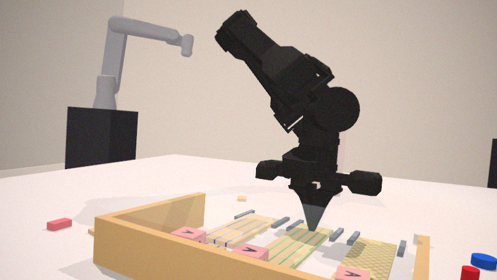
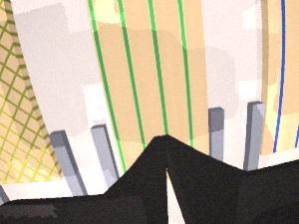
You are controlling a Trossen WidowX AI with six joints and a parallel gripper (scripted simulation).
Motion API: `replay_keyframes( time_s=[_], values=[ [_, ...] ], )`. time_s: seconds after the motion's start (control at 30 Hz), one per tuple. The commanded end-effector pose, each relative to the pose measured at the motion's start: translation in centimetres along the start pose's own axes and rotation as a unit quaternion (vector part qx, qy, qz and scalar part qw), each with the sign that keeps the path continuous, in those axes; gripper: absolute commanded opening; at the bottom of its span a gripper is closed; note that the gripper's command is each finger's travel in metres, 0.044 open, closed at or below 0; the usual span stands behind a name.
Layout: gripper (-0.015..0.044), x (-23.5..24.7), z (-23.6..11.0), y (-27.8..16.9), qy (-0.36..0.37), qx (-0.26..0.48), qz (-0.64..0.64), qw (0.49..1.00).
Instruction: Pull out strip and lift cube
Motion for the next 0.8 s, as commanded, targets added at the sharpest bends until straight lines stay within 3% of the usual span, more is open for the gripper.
replay_keyframes(
  time_s=[0.0, 0.77],
  values=[
    [0.0, -0.1, 0.3, 0.0, -0.002, 0.001, -0.001, 1.0],
    [0.0, 0.5, 0.4, -3.4, -0.002, 0.001, -0.002, 1.0]
  ],
)
Point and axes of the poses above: the point midway between the two fingers, 35 mm back from their tips, its own z axis out along the fingers, its own x axis across the jaws, y = z × x, the point moved 6 cm from there along -z, back along the fingers, and after that the axes turned 7 degrees about -z, right-handed, at the moved point
